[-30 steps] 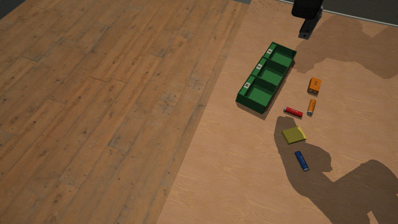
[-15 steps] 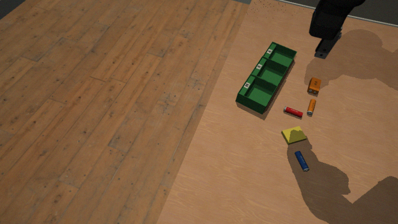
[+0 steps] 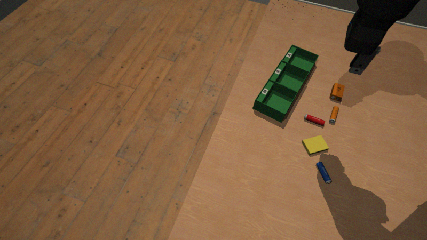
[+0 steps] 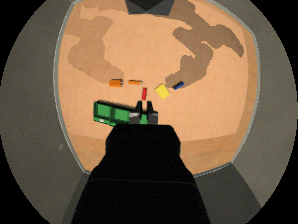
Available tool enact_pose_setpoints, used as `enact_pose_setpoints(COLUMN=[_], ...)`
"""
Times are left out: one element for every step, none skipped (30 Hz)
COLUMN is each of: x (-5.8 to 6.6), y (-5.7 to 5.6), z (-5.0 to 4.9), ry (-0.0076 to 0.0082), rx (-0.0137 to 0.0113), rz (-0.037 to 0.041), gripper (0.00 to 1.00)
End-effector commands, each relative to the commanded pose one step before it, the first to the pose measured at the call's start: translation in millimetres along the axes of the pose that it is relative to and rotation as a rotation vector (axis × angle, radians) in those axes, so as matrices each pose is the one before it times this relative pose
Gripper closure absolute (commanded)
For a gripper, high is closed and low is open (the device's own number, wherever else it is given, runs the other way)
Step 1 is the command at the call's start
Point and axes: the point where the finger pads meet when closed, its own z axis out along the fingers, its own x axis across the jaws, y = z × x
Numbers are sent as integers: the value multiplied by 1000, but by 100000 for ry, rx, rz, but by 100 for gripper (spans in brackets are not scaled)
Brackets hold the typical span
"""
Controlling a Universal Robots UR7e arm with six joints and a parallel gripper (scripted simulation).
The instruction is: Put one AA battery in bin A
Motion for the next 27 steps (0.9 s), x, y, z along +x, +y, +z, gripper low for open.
enact_pose_setpoints(x=[389,2,2,-6130,-6322,-6443,-6564,-6605,-6647,-6693,-6734,-6769,0,0,-6815,-6875,-6887,-6955,-6922,-5766,-5724,-5885,-5933,-5932,-5934,-5968,-5952], y=[-226,-4,-3,3241,2938,2624,2300,2164,2033,1871,1709,1554,0,0,1397,949,834,657,559,229,98,-15,-143,-273,-401,-580,-657], z=[-396,-8,-6,4501,4633,4587,4584,4564,4577,4587,4595,4603,0,0,4609,4608,4615,4621,4597,3542,3513,3659,3706,3720,3740,3738,3791], ry=[-41,0,0,-1,-1,-1,-4,-21,-42,-54,-59,-60,0,0,-76,-46,-26,1,12,10,3,-2,-5,-6,-6,-7,-10], rx=[-95,0,0,1,-1,0,-4,8,34,60,80,95,0,0,206,132,112,71,75,88,95,97,95,91,86,81,77], rz=[0,0,0,-5000,-5000,-5000,-2136,-1966,-2448,-2461,-2356,-2318,0,0,-6804,-1755,-1746,-2339,-2455,-2365,-2325,-2331,-2338,-2339,-2340,-2343,-2346], gripper=[69,69,69,69,69,69,69,69,69,69,69,69,69,69,69,69,69,69,69,69,69,69,69,69,69,69,69])
